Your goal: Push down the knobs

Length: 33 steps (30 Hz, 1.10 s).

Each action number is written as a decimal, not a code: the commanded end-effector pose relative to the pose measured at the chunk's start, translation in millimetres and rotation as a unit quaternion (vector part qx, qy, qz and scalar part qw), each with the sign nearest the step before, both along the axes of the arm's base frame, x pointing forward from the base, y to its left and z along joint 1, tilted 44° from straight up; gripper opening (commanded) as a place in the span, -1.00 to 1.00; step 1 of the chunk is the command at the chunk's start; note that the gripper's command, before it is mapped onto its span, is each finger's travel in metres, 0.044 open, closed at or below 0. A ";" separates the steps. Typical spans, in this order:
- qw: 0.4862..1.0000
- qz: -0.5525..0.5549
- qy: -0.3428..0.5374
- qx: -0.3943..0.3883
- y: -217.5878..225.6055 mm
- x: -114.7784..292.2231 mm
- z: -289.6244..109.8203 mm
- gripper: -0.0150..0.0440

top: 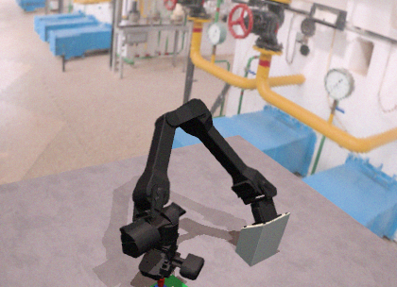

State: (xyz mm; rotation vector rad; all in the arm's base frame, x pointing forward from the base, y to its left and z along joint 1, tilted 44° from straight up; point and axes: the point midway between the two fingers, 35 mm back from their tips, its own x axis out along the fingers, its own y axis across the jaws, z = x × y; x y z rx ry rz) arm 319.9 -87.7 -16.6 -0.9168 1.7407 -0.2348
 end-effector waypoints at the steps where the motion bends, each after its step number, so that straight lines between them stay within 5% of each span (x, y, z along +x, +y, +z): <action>1: 1.000 0.000 0.002 -0.002 -2.8 -0.4 -1.6 -0.49; 33: 1.000 0.000 0.002 -0.002 8.4 1.4 10.1 -0.49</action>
